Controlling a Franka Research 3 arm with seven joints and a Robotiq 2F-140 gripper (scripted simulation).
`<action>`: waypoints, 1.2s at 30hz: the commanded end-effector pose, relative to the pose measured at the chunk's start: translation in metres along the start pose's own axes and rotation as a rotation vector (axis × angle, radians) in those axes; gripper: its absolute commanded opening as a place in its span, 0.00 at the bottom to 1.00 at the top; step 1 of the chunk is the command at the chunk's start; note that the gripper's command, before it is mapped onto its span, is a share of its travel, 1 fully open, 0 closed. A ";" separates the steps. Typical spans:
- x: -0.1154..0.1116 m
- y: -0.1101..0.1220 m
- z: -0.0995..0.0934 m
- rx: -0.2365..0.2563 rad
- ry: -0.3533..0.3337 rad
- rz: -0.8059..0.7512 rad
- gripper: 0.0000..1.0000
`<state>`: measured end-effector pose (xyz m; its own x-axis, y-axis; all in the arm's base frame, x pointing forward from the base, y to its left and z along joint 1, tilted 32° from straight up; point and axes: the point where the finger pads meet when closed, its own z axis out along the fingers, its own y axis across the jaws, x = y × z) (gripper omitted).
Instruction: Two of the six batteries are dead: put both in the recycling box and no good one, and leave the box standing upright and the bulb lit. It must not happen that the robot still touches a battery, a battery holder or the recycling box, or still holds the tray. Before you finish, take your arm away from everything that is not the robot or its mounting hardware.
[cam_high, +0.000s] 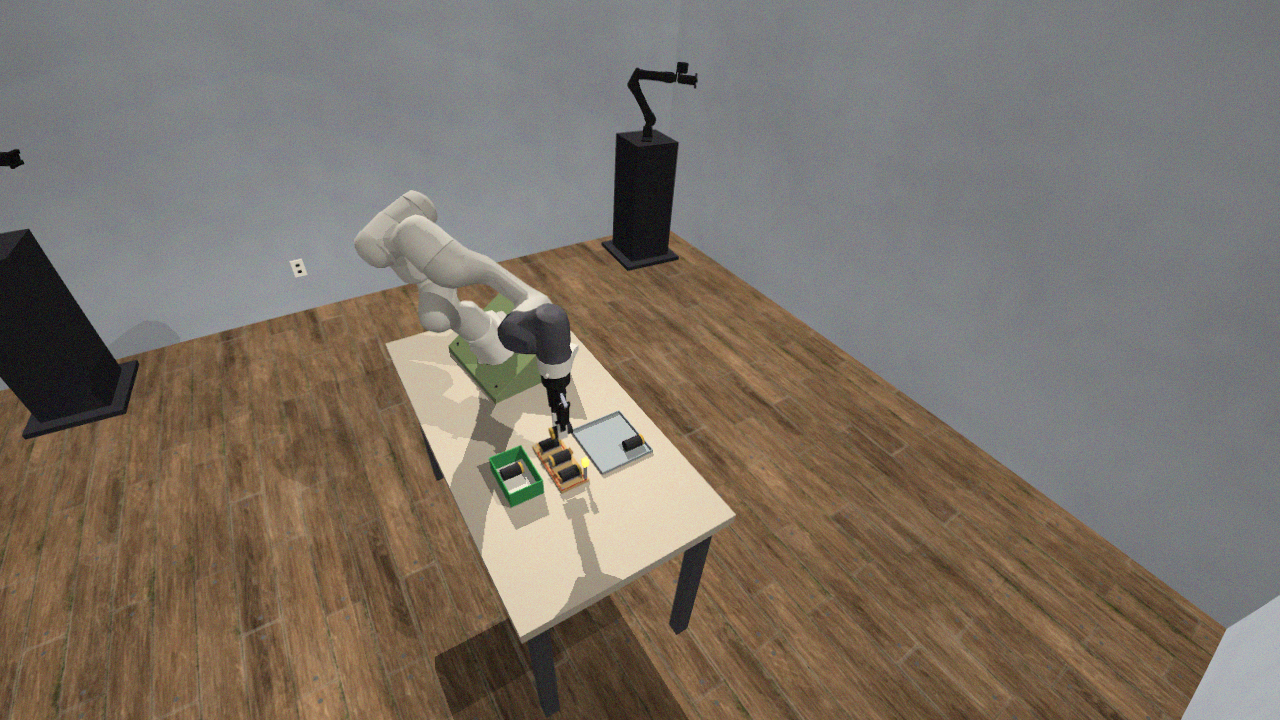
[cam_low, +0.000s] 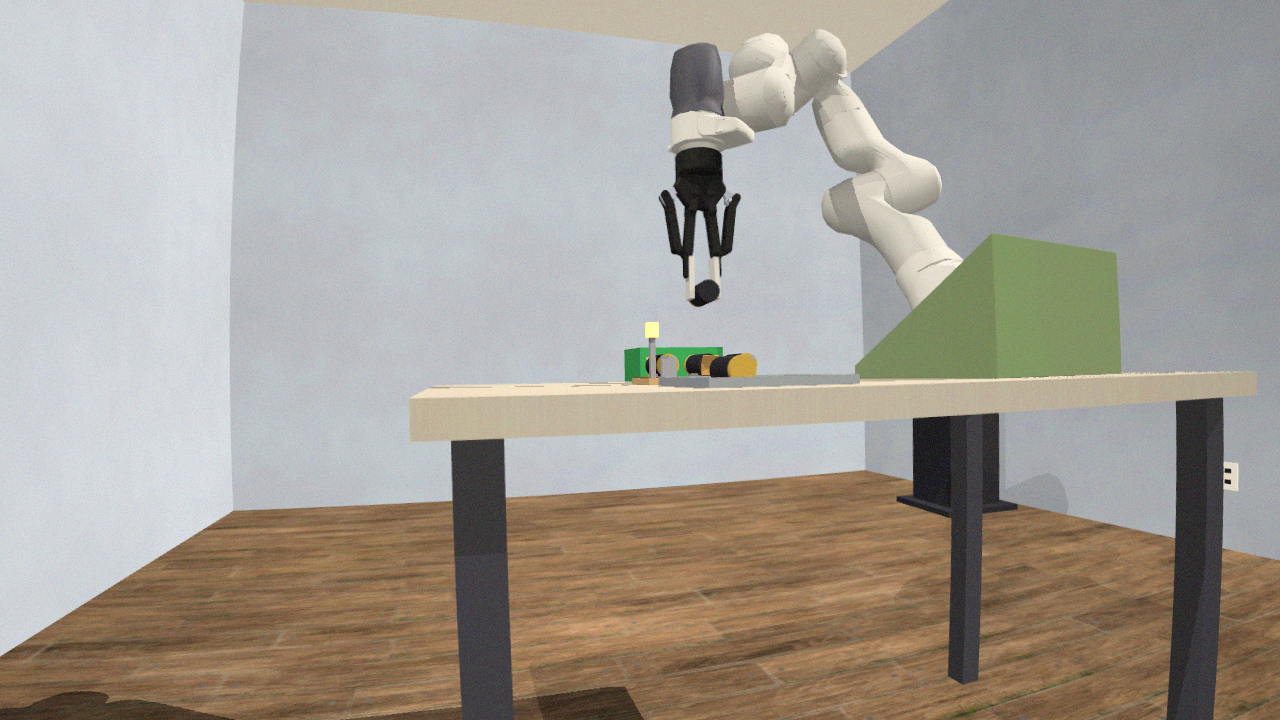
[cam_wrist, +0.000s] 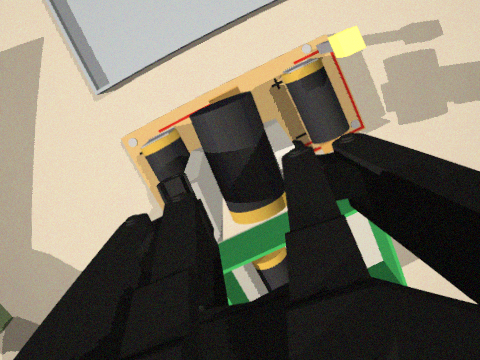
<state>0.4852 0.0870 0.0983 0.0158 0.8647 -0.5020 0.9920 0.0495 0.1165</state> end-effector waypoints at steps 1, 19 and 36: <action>-0.051 0.013 0.002 0.001 -0.023 -0.082 0.16; -0.141 0.045 0.000 0.001 -0.023 -0.082 0.16; -0.141 0.045 0.000 0.002 -0.023 -0.139 0.16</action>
<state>0.5259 -0.0326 0.1720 -0.0818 0.8447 -0.5290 0.9892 0.1337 0.0605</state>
